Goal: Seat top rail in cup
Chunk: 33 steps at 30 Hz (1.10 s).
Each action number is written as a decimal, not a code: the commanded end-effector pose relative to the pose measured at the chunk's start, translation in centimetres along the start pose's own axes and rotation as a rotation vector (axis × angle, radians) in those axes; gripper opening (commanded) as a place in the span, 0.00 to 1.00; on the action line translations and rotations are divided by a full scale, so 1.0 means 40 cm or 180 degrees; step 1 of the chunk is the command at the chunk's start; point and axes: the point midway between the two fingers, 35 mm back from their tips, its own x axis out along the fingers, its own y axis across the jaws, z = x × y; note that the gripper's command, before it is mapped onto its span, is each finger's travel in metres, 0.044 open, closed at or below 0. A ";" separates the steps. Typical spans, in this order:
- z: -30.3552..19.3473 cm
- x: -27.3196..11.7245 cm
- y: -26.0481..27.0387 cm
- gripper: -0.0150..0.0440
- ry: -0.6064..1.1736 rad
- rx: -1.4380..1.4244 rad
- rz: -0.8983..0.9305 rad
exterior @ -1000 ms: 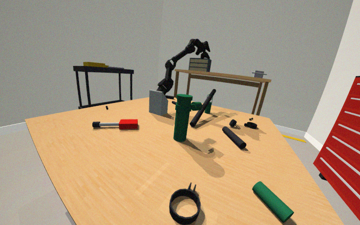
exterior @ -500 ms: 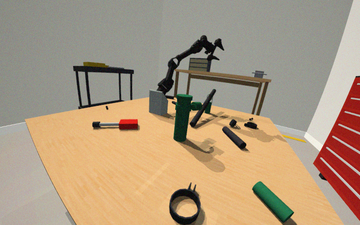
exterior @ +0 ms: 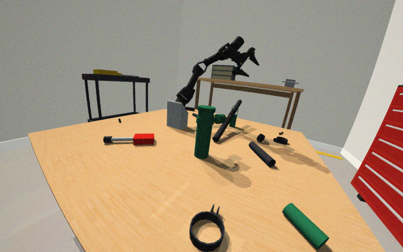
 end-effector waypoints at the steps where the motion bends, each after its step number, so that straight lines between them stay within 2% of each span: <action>1: -0.188 0.006 0.009 1.00 0.0491 0.0938 0.0062; 10: -0.511 -0.047 0.146 1.00 0.1483 0.2960 0.0263; 13: -0.554 -0.064 0.186 1.00 0.1662 0.3349 0.0317; 25: -0.566 -0.063 0.178 1.00 0.1671 0.3204 0.0329; 33: -0.742 -0.051 0.073 1.00 0.1813 0.1215 0.0570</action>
